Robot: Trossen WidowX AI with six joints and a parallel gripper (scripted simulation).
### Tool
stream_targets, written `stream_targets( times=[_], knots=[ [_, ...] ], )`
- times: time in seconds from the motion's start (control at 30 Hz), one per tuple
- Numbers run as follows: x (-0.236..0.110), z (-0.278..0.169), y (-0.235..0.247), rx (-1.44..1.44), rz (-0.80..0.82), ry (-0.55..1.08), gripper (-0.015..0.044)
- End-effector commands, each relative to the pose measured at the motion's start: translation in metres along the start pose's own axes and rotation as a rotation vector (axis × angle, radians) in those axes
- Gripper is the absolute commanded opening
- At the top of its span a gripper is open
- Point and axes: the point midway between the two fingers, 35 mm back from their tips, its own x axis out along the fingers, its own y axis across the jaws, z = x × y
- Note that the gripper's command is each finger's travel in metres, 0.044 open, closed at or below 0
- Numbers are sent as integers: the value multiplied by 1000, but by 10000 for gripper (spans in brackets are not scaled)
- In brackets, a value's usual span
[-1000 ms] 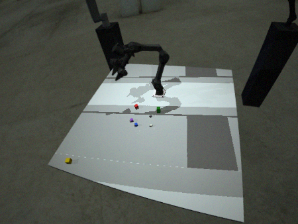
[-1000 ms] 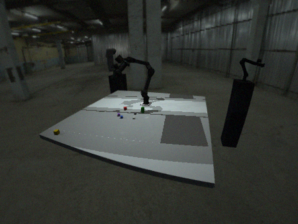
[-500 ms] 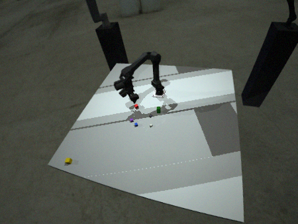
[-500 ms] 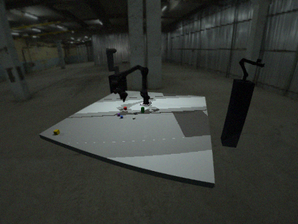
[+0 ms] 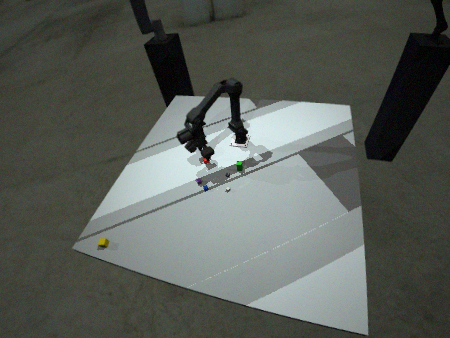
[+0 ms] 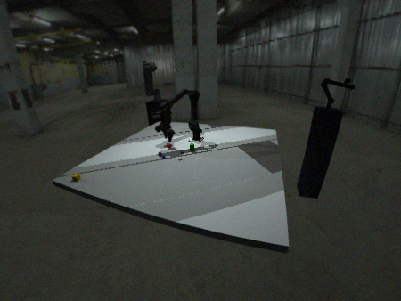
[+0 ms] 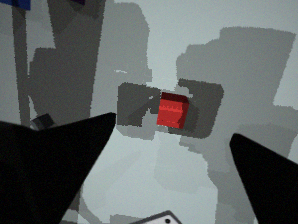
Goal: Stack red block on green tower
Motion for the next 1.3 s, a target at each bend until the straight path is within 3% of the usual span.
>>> stream_targets(
  times=[0.0,1.27],
  knots=[
    [15,-2,-1,4,-4,12,440],
    [50,-2,-1,4,-4,12,440]
  ],
)
